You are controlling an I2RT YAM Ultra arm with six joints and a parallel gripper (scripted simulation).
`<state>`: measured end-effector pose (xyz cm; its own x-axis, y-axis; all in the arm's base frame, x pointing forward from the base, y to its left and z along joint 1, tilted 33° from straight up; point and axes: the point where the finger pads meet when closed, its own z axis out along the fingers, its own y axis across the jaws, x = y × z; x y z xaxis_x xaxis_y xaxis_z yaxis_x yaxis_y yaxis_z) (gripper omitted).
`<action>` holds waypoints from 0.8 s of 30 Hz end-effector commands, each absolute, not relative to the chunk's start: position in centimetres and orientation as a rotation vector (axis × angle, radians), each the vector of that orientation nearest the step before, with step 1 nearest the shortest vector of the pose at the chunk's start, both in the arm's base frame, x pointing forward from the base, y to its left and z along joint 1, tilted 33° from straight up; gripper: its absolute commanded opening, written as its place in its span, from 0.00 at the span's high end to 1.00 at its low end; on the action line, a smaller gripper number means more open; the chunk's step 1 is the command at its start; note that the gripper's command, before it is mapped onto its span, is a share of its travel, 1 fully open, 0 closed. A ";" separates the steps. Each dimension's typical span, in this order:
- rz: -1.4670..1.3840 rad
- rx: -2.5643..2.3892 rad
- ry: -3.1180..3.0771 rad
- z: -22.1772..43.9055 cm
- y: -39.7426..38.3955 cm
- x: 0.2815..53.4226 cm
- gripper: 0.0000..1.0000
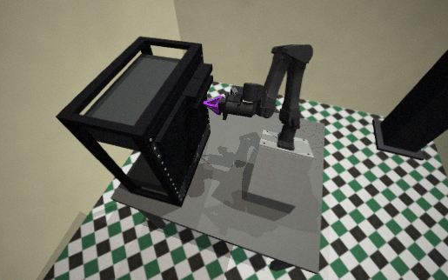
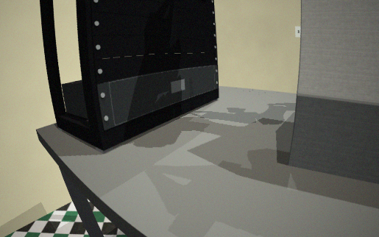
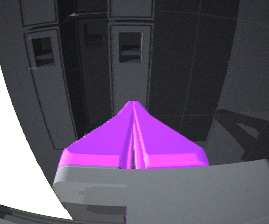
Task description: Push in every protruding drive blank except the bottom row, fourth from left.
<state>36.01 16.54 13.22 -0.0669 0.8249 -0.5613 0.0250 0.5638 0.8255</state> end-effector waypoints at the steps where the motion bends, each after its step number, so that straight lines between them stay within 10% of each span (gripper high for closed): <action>1: 0.850 0.736 1.451 15.9 18.2 36.5 1.00; 24: 0.815 0.732 1.490 14.8 18.2 37.6 1.00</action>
